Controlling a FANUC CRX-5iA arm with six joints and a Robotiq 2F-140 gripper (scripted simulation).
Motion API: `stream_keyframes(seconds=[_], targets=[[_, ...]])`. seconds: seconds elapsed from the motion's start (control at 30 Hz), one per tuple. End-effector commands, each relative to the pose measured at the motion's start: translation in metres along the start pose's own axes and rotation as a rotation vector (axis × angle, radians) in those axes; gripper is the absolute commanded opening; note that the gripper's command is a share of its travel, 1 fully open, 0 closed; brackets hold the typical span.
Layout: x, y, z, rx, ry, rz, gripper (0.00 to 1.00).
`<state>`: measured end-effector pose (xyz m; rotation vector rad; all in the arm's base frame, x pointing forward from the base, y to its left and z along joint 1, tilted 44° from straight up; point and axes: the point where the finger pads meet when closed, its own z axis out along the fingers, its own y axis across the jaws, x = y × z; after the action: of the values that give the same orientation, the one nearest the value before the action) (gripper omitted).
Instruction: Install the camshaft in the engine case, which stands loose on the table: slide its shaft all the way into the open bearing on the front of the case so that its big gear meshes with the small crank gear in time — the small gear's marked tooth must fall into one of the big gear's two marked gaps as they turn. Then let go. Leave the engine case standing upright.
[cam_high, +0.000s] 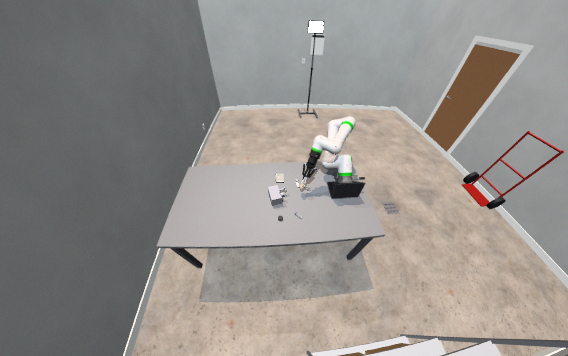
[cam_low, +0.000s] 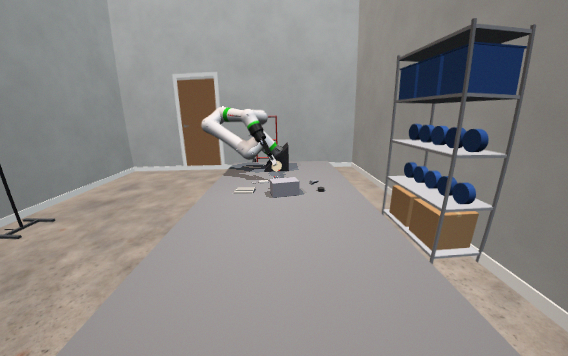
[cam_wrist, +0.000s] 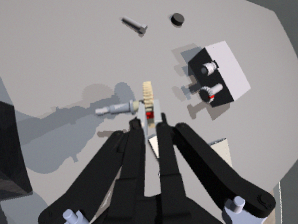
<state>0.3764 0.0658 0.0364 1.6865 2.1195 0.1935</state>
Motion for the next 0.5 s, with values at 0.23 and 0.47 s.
stream_keyframes(seconds=[0.23, 0.47], targets=[[0.0005, 0.0009, -0.0003, -0.001, -0.001, 0.005, 0.14], [0.0005, 0.0040, 0.0003, 0.001, -0.021, 0.085, 0.14]])
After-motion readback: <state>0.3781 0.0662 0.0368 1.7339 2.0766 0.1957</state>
